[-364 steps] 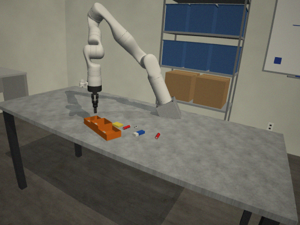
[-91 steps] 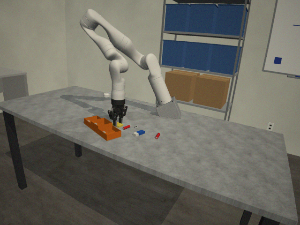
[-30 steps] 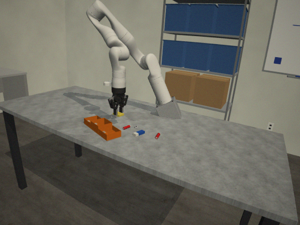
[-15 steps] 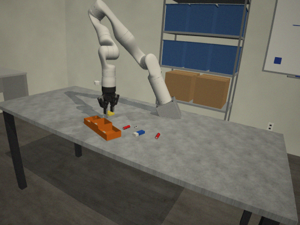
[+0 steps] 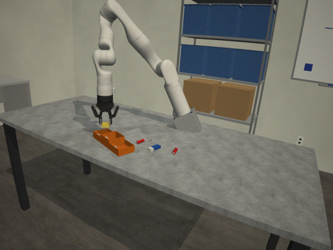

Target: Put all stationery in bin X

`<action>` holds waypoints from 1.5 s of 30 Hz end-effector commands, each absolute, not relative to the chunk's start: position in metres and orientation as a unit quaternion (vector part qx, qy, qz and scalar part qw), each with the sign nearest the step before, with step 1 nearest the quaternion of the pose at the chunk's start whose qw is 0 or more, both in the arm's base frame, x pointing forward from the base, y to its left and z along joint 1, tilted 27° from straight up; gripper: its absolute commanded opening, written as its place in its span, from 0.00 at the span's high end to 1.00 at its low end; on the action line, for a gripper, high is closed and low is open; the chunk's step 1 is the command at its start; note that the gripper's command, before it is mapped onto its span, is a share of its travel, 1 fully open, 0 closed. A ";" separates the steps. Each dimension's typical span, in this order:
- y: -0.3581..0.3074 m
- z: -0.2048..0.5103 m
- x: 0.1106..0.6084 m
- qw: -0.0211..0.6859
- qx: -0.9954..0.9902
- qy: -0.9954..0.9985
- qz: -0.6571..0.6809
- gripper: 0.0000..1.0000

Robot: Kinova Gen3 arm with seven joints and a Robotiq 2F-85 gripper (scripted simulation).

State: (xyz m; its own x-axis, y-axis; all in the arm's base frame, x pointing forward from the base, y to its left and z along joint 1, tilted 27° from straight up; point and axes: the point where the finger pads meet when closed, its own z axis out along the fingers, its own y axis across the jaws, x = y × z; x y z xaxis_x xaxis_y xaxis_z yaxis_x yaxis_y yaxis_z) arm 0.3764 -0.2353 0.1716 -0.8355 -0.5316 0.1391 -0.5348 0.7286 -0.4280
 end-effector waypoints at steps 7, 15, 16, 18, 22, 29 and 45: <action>-0.236 0.173 0.378 -0.043 0.103 -0.967 0.230 0.65; -0.236 0.173 0.378 -0.082 -0.067 -0.970 0.219 0.65; -0.236 0.173 0.378 -0.082 -0.067 -0.970 0.219 0.65; -0.236 0.173 0.378 -0.093 -0.116 -0.965 0.215 0.65; -0.236 0.173 0.378 -0.113 -0.206 -0.950 0.205 0.65; -0.234 0.172 0.379 -0.113 -0.206 -0.950 0.205 0.65; -0.238 0.168 0.379 -0.113 -0.206 -0.950 0.205 0.65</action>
State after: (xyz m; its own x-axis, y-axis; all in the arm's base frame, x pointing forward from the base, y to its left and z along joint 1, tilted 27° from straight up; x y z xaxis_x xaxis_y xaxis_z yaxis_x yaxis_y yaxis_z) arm 0.3793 -0.2371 0.1708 -0.8888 0.3446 -0.3020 0.4387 0.8304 -0.3434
